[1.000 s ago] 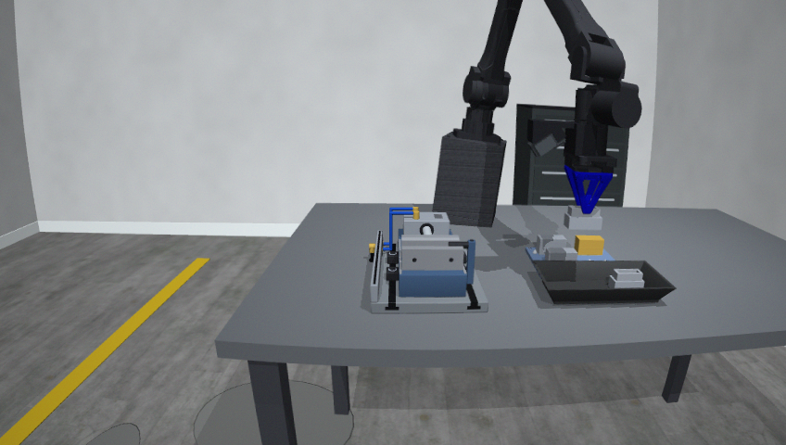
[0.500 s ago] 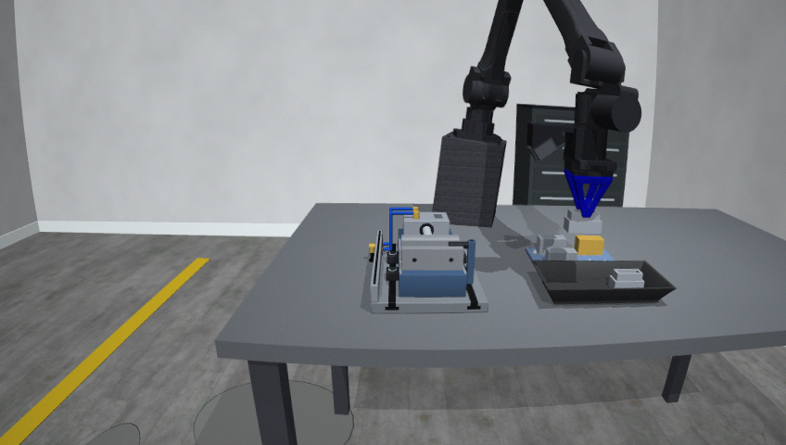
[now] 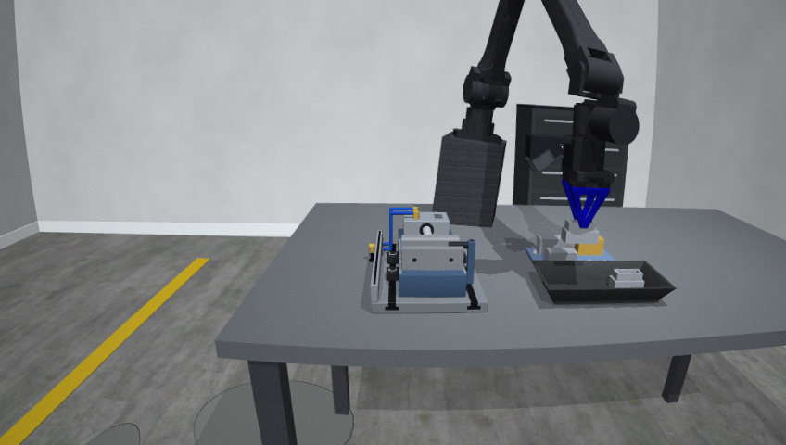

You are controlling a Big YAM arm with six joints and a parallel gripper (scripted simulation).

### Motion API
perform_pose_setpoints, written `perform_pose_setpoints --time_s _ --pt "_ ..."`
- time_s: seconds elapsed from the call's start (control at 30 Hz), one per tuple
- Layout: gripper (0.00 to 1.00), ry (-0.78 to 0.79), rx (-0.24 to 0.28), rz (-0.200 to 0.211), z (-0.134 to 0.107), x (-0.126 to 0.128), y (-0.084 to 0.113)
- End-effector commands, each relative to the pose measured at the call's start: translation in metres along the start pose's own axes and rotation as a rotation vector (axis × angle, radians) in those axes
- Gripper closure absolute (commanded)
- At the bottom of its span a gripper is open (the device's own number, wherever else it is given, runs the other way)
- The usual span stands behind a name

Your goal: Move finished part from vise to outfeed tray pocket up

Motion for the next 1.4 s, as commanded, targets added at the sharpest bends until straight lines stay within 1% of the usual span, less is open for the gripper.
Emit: perform_pose_setpoints --time_s 0.0,0.13,0.17,0.23,0.33,0.53,0.57,0.6,0.7,0.73,0.77,0.83,1.03,1.1,1.13,1.2,1.3,1.33,1.37 --pt "1.0 -0.002 0.003 0.019 -0.005 0.004 -0.004" --pt "1.0 0.0 0.003 0.016 -0.006 0.002 -0.008" --pt "1.0 0.009 0.015 0.064 -0.011 0.009 0.014" --pt "1.0 0.004 0.005 0.024 -0.008 0.006 -0.013" --pt "1.0 0.002 0.002 0.012 -0.006 0.0 -0.022" --pt "1.0 0.0 0.002 0.012 -0.005 -0.001 -0.035" --pt "1.0 0.001 0.003 0.017 -0.006 0.001 -0.035" --pt "1.0 0.004 0.008 0.035 -0.008 0.005 -0.03" --pt "1.0 0.005 0.008 0.037 -0.009 0.005 -0.03" --pt "1.0 0.006 0.012 0.05 -0.009 0.006 -0.025" --pt "1.0 0.002 0.004 0.02 -0.006 0.001 -0.042" --pt "1.0 0.002 0.002 0.011 -0.006 -0.002 -0.05" --pt "1.0 0.002 0.002 0.011 -0.006 -0.002 -0.061" --pt "1.0 0.003 0.008 0.035 -0.007 0.003 -0.052" --pt "1.0 0.004 0.011 0.047 -0.009 0.009 -0.051" --pt "1.0 0.004 0.008 0.035 -0.008 0.007 -0.061" --pt "1.0 0.005 0.008 0.037 -0.009 0.007 -0.061" --pt "1.0 0.005 0.007 0.029 -0.008 0.006 -0.066" --pt "1.0 0.005 0.007 0.029 -0.008 0.006 -0.067"
Point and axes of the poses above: the point where the finger pads meet when closed, its own y axis back along the fingers, its own x axis across the jaws, z = x × y, the point moved 8 cm from there along y, back along the fingers
